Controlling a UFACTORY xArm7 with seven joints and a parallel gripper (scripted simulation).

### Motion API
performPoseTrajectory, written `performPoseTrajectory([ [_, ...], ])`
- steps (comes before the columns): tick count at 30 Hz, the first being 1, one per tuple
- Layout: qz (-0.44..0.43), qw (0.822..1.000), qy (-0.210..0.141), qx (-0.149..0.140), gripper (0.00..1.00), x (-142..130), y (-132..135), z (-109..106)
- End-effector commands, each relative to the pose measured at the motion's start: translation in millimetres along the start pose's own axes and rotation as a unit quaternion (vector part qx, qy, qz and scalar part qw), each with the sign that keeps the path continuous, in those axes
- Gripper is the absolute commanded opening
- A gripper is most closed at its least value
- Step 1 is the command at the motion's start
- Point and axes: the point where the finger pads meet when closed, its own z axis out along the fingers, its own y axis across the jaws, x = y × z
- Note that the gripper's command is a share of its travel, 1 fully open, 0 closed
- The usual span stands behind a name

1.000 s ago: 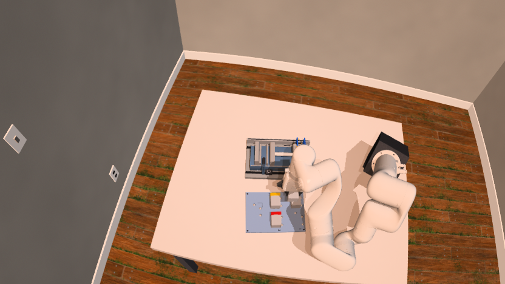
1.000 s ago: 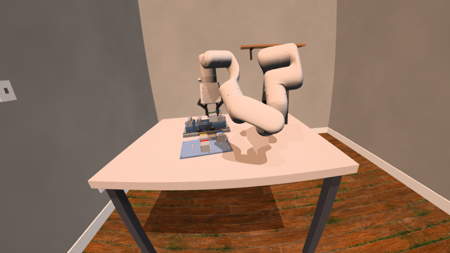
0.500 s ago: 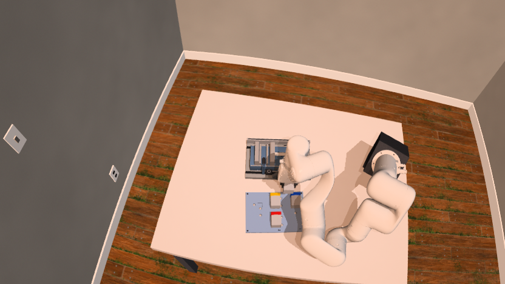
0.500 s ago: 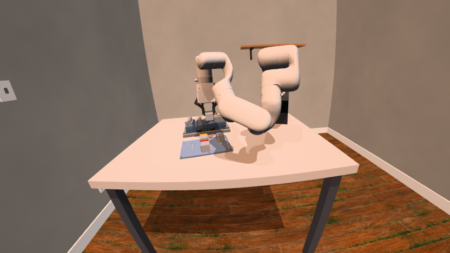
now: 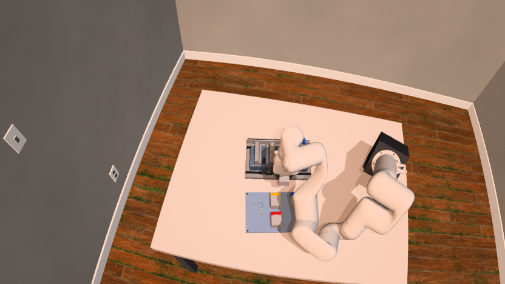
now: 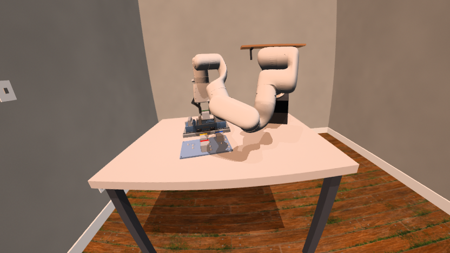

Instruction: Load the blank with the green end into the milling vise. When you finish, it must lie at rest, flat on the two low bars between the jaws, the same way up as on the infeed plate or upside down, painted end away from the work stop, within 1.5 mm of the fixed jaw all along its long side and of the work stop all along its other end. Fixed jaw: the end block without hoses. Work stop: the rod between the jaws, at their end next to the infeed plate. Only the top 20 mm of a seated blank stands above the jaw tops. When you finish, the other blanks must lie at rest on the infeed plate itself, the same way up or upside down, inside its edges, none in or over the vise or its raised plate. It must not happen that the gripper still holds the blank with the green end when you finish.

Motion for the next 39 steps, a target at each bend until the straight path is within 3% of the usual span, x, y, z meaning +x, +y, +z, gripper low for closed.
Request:
performPoseTrajectory([
  [1, 0.001, 1.0, 0.001, 0.001, 0.0, 19, -9, -1],
  [5, 0.001, 1.0, 0.001, 0.001, 0.0, 37, -18, 0],
  [12, 0.001, 1.0, 0.001, 0.001, 0.0, 37, -18, 0],
  [22, 0.001, 1.0, 0.001, 0.001, 0.0, 81, -39, 1],
  [29, 0.001, 1.0, 0.001, 0.001, 0.0, 81, -39, 1],
  [39, 0.001, 1.0, 0.001, 0.001, 0.0, 133, -65, 2],
])
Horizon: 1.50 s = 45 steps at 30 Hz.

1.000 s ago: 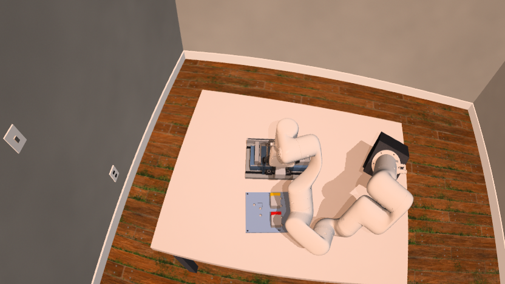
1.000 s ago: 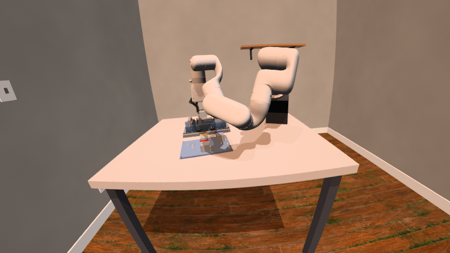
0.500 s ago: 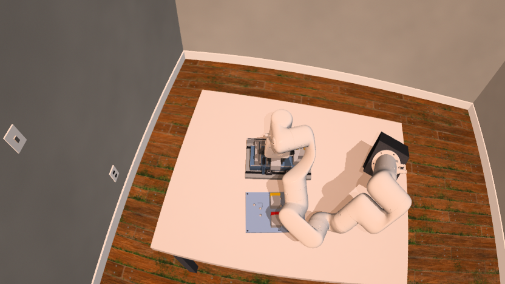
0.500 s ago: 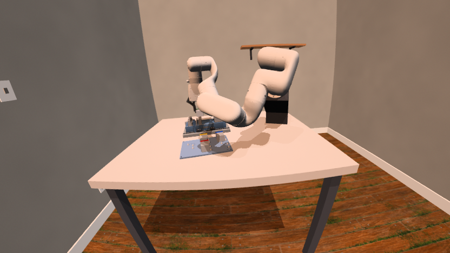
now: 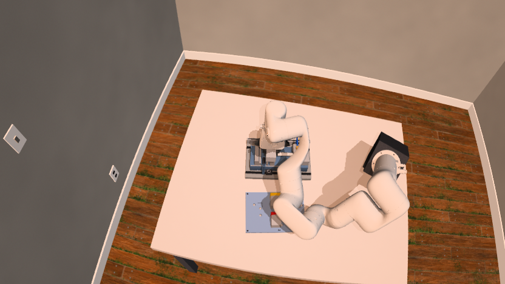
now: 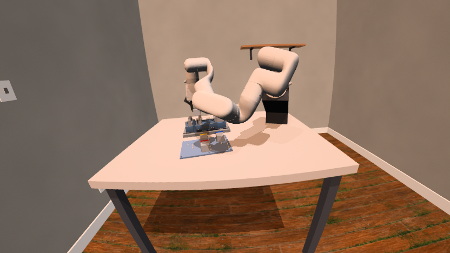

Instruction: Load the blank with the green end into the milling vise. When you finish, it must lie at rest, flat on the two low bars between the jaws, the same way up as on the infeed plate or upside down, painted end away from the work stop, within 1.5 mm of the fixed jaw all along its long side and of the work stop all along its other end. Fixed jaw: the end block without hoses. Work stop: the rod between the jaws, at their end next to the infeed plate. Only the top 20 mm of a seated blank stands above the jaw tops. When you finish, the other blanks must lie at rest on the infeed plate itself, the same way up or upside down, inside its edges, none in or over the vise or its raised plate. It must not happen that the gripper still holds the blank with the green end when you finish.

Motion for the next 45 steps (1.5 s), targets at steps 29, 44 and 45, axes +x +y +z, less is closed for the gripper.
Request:
performPoseTrajectory([
  [29, 0.0, 1.0, 0.001, 0.001, 0.0, 58, -30, 1],
  [44, 0.0, 1.0, 0.001, 0.001, 0.0, 53, -28, 1],
  [45, 0.0, 1.0, 0.001, 0.001, 0.0, 53, -28, 1],
])
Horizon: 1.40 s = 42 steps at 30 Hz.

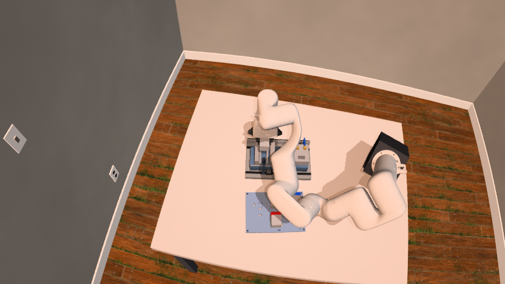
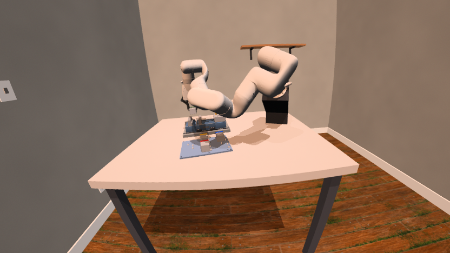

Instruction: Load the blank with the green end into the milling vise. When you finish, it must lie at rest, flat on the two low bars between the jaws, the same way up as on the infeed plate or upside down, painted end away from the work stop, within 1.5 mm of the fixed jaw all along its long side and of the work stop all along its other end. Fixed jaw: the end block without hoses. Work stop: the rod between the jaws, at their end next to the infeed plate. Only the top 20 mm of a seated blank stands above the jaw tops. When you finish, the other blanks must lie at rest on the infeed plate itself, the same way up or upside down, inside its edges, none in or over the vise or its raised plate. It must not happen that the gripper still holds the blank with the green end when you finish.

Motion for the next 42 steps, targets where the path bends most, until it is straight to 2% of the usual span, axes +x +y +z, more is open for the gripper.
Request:
performPoseTrajectory([
  [1, 0.0, 1.0, 0.002, 0.002, 0.0, -1.5, 0.4, -1.9],
  [42, 0.0, 1.0, 0.002, 0.002, 0.0, -7.6, 3.6, -2.2],
])
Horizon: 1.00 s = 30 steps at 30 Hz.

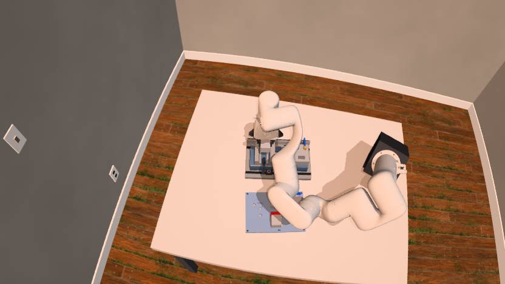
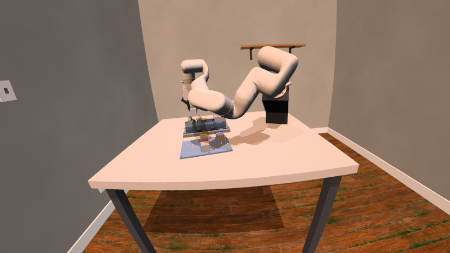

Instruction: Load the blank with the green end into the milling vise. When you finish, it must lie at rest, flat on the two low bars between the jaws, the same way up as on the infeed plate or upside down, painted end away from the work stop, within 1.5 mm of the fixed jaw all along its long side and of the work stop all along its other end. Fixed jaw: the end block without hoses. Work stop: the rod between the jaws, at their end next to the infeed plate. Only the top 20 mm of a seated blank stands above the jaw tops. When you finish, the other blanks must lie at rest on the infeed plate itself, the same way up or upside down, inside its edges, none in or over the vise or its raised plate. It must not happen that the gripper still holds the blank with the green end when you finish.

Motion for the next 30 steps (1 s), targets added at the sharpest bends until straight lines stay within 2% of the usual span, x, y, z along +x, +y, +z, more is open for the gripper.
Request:
performPoseTrajectory([
  [1, 0.0, 1.0, 0.002, 0.002, 0.0, 0, 0, -2],
  [5, 0.0, 1.0, 0.002, 0.002, 0.0, 0, 0, -2],
  [15, 0.0, 1.0, 0.002, 0.002, 0.0, -1, 0, 28],
  [30, 0.0, 1.0, 0.002, 0.002, 0.0, -1, 0, 28],
])
